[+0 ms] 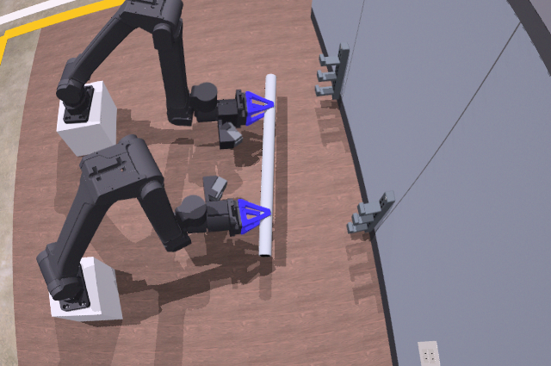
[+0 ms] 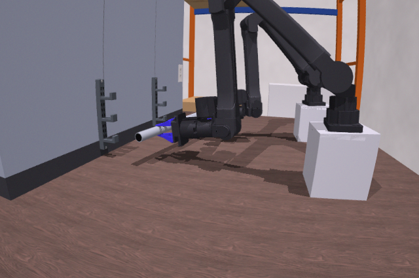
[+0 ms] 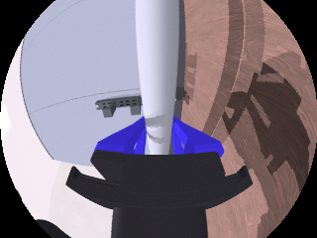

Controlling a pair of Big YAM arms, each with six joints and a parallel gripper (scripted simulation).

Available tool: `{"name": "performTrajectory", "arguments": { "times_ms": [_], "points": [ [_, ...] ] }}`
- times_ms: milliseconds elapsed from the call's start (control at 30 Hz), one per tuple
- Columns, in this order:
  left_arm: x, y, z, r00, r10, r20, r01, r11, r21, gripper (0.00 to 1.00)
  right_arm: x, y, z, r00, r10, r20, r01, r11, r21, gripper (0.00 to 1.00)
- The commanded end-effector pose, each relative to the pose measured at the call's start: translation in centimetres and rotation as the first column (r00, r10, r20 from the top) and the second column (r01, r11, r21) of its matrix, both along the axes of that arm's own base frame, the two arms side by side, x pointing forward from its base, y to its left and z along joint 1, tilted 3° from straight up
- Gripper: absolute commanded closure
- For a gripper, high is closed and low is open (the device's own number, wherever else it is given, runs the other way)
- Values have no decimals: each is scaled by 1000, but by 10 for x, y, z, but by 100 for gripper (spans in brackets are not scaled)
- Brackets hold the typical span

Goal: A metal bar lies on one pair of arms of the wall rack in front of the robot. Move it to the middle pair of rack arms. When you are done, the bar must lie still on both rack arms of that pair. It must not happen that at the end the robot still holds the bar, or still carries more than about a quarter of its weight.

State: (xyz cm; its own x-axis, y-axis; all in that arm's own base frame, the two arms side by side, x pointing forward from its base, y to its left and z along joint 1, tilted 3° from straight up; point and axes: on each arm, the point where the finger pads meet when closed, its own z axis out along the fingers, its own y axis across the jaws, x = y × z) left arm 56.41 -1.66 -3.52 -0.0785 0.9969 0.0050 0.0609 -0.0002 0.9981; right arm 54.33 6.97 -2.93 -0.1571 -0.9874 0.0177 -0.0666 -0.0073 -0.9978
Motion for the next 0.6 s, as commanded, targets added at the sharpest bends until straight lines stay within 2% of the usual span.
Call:
{"name": "performTrajectory", "arguments": {
  "times_ms": [0,367,567],
  "points": [
    [-37,1,75,987,40,154,-41,999,-1,100,-51,8,30,993,-10,121,9,1000,7,100],
    [-36,0,76,987,40,154,-41,999,-1,100,-65,11,32,993,-10,121,9,1000,7,100],
    [-35,0,76,987,40,154,-41,999,-1,100,-65,11,33,993,-10,121,9,1000,7,100]
  ]
}}
